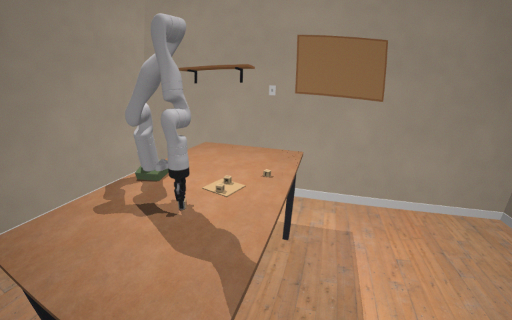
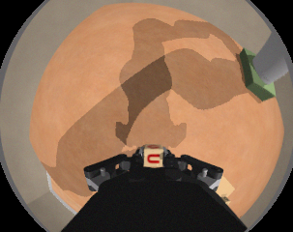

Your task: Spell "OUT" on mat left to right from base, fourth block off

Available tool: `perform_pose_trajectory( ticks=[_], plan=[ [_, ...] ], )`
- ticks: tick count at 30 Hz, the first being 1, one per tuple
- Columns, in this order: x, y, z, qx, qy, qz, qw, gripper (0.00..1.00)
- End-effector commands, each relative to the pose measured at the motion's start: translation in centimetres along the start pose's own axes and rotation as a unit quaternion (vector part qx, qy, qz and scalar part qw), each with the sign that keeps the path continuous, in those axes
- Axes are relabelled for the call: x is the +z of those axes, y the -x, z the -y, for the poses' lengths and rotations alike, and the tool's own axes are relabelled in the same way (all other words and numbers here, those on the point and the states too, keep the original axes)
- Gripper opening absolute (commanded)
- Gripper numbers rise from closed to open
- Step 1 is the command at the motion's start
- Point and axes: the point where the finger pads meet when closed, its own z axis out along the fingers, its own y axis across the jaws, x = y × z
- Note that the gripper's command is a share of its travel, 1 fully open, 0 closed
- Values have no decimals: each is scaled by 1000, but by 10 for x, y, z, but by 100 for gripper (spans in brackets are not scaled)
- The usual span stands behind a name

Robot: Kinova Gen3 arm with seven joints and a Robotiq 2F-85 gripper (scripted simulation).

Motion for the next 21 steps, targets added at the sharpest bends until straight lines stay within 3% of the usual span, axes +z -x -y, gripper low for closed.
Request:
perform_pose_trajectory(
  ticks=[1,13,21],
  plan=[
    [0,0,0,0,0,0,1000,26],
    [-3,0,0,0,0,0,1000,26],
    [-29,0,0,0,0,0,1000,26]
  ],
)
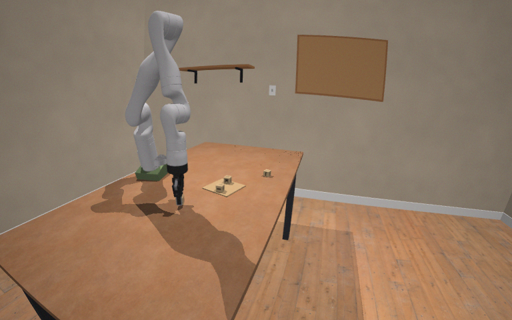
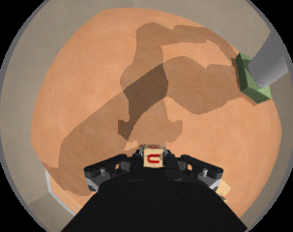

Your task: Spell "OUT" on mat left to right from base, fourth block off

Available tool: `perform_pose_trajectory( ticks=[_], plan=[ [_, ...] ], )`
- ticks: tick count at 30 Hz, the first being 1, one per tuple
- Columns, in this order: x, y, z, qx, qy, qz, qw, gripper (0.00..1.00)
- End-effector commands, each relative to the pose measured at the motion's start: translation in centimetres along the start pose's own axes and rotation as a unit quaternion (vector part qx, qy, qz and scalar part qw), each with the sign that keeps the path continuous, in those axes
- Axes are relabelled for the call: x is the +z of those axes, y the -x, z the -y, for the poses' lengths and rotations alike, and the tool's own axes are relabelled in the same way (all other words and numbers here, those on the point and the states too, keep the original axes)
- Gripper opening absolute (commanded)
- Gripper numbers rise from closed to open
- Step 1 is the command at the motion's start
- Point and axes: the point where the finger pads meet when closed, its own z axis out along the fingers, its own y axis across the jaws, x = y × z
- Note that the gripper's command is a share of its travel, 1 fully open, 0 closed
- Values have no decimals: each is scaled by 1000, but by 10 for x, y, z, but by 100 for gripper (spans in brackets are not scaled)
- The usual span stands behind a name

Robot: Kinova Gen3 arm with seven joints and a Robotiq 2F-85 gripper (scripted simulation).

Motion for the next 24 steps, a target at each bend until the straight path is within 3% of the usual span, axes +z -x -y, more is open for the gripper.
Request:
perform_pose_trajectory(
  ticks=[1,15,24],
  plan=[
    [-19,7,2,-2,-6,10,1000,26],
    [-74,6,2,-2,-6,10,1000,26],
    [-84,6,2,-2,-6,10,1000,26]
  ],
)
